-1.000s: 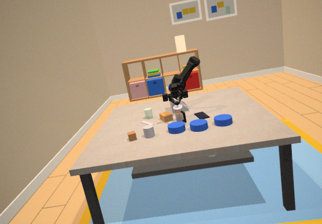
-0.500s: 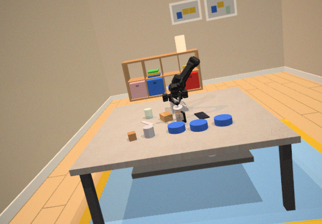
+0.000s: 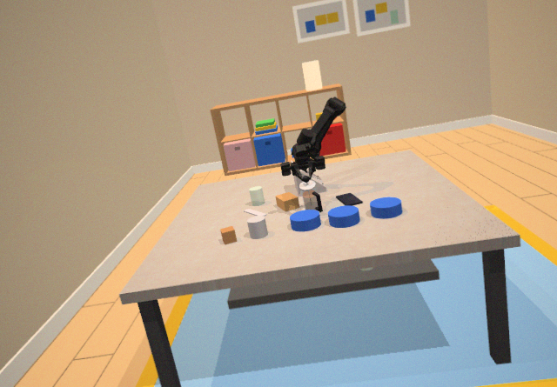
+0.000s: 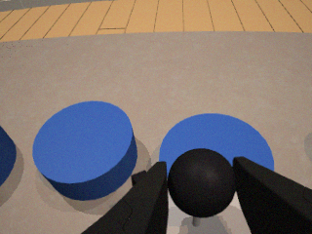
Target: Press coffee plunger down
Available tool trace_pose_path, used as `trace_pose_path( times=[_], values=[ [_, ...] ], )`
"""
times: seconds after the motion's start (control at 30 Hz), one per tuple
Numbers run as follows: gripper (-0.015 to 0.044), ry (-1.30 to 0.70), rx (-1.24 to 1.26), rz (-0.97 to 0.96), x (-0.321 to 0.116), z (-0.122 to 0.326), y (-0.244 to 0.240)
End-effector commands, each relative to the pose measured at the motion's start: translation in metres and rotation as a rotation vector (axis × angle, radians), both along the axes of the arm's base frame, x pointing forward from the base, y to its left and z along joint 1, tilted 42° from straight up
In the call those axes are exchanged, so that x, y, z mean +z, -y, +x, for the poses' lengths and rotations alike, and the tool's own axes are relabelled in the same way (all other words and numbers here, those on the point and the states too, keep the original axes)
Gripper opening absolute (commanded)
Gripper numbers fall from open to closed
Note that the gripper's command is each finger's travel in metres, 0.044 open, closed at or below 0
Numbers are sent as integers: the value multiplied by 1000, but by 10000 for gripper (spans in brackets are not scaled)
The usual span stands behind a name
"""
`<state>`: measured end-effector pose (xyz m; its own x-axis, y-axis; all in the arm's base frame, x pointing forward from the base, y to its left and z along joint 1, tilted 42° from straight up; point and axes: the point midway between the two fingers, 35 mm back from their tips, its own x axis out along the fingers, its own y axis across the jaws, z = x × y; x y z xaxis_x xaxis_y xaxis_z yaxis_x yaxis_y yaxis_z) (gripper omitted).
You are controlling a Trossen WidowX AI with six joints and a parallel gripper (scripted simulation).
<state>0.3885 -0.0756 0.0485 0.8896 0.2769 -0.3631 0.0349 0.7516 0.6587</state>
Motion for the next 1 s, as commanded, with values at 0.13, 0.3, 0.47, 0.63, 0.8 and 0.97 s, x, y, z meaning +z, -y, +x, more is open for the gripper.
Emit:
trace_pose_path(
  times=[0.13,0.3,0.47,0.63,0.8,0.97],
  values=[
    [115,0,0,0,0,0,0],
    [194,0,0,0,0,0,0],
    [325,0,0,0,0,0,0],
    [440,0,0,0,0,0,0],
    [440,15,-10,-21,5,2,5],
    [440,0,-4,-20,19,-11,18]
  ],
)
